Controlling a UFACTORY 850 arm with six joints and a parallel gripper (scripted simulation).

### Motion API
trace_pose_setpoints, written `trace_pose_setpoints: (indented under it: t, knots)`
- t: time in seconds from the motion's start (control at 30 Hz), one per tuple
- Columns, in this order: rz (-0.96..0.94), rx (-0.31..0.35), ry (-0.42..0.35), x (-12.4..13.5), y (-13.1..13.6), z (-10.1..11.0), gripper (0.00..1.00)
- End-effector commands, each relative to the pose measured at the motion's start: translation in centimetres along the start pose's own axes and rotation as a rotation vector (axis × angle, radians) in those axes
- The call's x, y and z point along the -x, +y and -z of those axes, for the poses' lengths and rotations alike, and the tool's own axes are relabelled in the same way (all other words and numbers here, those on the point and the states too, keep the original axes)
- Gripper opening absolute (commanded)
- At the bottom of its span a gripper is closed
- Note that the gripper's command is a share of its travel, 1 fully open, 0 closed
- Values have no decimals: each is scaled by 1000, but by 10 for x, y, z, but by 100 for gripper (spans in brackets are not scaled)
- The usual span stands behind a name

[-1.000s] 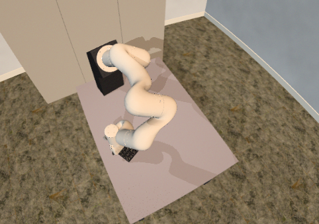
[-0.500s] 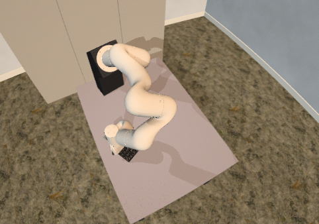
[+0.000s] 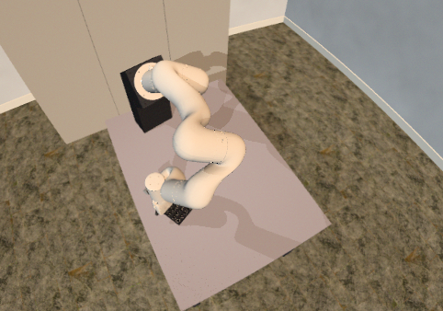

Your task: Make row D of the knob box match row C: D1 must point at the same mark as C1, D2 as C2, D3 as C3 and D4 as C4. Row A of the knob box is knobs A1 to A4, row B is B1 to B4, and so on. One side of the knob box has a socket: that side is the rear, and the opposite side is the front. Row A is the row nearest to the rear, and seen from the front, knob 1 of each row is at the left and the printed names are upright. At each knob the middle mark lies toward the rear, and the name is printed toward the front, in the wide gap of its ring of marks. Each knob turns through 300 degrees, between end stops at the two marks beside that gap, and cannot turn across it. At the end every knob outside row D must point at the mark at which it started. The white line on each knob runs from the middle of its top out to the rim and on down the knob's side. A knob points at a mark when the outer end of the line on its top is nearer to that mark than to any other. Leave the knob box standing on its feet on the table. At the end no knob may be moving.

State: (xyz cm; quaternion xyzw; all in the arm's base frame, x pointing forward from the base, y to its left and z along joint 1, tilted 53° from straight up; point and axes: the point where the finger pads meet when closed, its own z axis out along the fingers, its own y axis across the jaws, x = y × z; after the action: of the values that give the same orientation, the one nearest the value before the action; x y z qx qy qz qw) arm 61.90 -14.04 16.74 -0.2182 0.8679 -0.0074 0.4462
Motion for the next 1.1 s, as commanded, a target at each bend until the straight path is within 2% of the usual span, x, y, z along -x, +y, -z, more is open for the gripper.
trace_pose_setpoints:
  t: [0.0,0.5,1.07]
  knots:
    - [0,0,0,0,0,0,19]
    - [0,0,0,0,0,2,19]
    - [0,0,0,0,0,34,19]
